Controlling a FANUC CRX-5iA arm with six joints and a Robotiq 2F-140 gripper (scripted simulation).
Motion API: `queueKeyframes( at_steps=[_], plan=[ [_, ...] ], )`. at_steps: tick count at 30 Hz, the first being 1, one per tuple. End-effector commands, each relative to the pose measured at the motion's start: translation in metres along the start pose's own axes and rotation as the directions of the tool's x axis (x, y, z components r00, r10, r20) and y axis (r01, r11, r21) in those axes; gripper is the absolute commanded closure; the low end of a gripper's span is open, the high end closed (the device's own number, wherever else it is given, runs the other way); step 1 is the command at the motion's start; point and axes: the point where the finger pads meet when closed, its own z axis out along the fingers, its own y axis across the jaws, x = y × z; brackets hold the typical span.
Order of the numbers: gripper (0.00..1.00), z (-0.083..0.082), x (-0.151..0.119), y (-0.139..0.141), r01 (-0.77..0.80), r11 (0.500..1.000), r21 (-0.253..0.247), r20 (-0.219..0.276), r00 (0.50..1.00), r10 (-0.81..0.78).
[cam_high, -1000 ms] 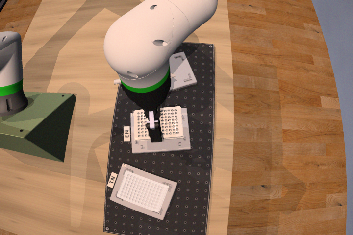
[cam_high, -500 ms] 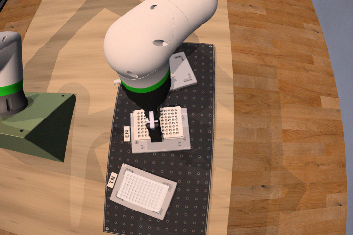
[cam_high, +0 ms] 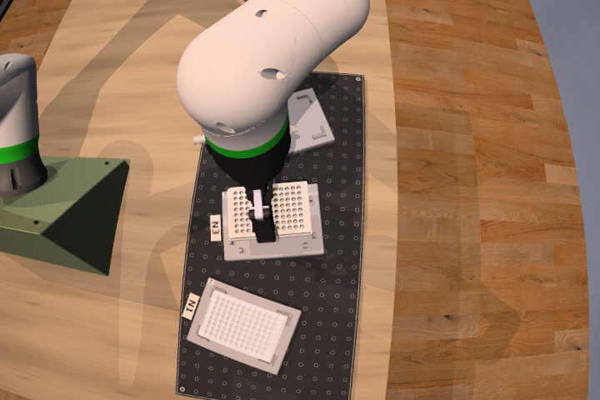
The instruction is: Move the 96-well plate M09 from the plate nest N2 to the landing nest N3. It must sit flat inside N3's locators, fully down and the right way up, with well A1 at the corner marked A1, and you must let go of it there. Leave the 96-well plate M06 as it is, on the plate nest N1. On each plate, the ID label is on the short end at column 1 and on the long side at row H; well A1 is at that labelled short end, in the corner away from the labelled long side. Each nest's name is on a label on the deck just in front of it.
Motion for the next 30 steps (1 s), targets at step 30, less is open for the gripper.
queueKeyframes(
  at_steps=[30],
  plan=[
    [1.00,0.027,0.000,0.000,0.000,1.000,0.000,0.000,1.000,0.000]
  ],
)
